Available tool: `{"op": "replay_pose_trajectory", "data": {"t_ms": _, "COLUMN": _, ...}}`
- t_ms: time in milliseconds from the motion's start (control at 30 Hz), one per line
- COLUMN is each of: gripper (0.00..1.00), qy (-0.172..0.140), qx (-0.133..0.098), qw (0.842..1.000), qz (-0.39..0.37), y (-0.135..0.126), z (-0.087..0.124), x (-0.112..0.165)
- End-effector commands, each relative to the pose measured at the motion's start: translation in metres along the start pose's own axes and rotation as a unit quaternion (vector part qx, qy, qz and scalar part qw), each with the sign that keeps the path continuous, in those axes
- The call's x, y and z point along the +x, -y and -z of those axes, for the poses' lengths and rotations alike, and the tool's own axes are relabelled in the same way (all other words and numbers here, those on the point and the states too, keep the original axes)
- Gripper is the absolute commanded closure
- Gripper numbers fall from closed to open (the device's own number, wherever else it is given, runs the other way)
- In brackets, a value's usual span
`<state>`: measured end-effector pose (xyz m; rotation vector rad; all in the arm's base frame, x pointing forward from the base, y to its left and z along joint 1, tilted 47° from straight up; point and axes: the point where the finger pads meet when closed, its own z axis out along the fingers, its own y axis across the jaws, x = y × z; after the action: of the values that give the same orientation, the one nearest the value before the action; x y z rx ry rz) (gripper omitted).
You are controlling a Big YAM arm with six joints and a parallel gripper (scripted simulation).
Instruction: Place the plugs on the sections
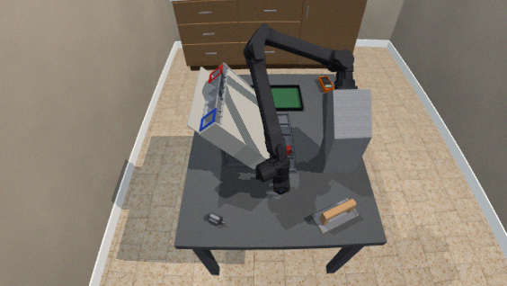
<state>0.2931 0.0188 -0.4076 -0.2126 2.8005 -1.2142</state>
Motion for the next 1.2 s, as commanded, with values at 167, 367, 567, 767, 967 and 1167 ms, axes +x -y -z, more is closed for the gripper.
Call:
{"op": "replay_pose_trajectory", "data": {"t_ms": 167, "gripper": 0.37, "qy": 0.007, "qx": -0.003, "qw": 1.000, "qz": -0.007, "y": 0.0022, "z": 0.0074, "x": -0.0176}}
{"op": "replay_pose_trajectory", "data": {"t_ms": 367, "gripper": 0.37, "qy": 0.007, "qx": -0.003, "qw": 1.000, "qz": -0.007, "y": 0.0022, "z": 0.0074, "x": -0.0176}}
{"op": "replay_pose_trajectory", "data": {"t_ms": 567, "gripper": 0.37, "qy": 0.007, "qx": -0.003, "qw": 1.000, "qz": -0.007, "y": 0.0022, "z": 0.0074, "x": -0.0176}}
{"op": "replay_pose_trajectory", "data": {"t_ms": 767, "gripper": 0.37, "qy": 0.007, "qx": -0.003, "qw": 1.000, "qz": -0.007, "y": 0.0022, "z": 0.0074, "x": -0.0176}}
{"op": "replay_pose_trajectory", "data": {"t_ms": 967, "gripper": 1.00, "qy": 0.007, "qx": -0.004, "qw": 1.000, "qz": -0.007, "y": 0.0020, "z": 0.0074, "x": -0.0175}}
{"op": "replay_pose_trajectory", "data": {"t_ms": 1167, "gripper": 1.00, "qy": 0.007, "qx": -0.004, "qw": 1.000, "qz": -0.007, "y": 0.0020, "z": 0.0074, "x": -0.0175}}
